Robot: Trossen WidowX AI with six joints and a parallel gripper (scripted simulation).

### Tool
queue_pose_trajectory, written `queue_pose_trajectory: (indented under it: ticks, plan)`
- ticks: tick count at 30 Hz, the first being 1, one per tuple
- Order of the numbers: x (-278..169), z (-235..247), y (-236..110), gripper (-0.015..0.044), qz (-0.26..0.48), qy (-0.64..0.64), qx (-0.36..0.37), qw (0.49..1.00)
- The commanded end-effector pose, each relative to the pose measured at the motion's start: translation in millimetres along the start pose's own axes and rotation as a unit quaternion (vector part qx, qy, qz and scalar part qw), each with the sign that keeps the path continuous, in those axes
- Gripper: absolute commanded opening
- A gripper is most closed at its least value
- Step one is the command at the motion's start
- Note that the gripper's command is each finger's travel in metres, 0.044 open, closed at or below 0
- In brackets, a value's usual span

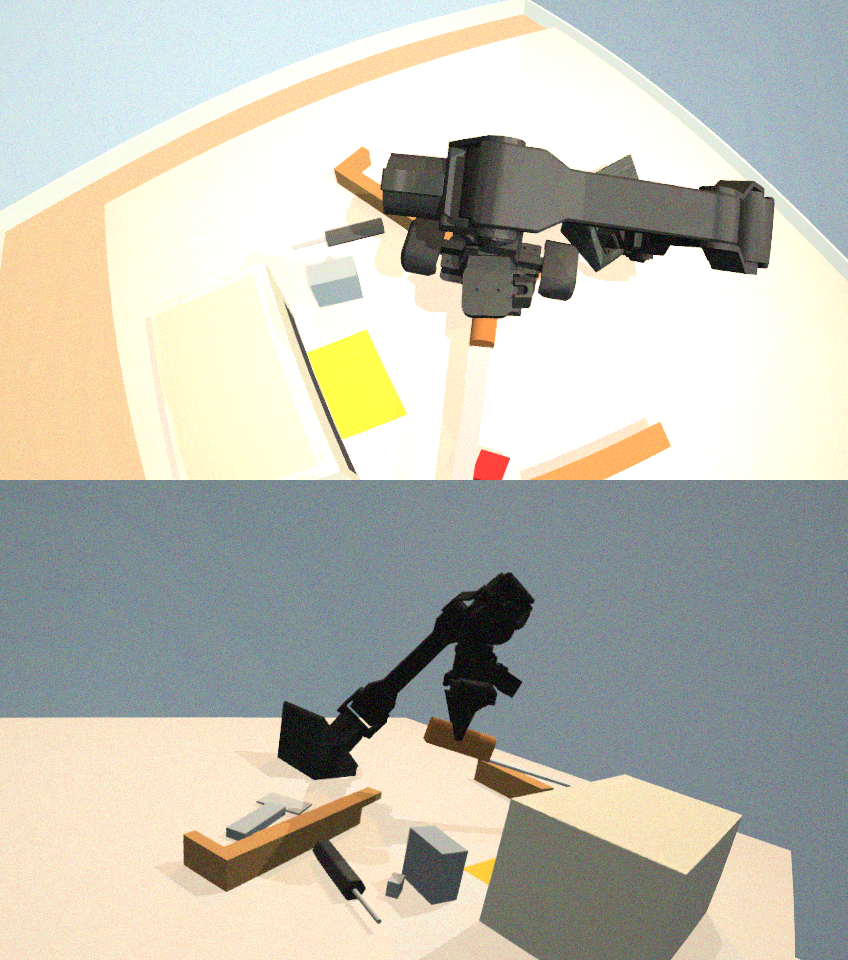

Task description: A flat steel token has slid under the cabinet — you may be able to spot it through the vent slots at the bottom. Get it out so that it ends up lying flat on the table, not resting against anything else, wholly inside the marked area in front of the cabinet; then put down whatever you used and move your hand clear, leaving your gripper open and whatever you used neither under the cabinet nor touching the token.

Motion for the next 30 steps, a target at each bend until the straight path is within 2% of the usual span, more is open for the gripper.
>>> queue_pose_trajectory:
  ticks: [1,30]
  plan:
    - [-0.1,-0.2,-1.1,0.0,-0.005,-0.013,-0.003,1.0]
    - [-0.4,0.1,-1.1,0.0,-0.004,-0.125,-0.003,0.992]
Point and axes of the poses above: the point midway between the two fingers, 35 mm back from their tips, its own y axis out along the fingers, its own z axis across the jaws, x = y × z, the point moved 5 cm from there along -y, back along the fingers, and after that the axes turned 8 degrees about -y, right-handed, at the moved point
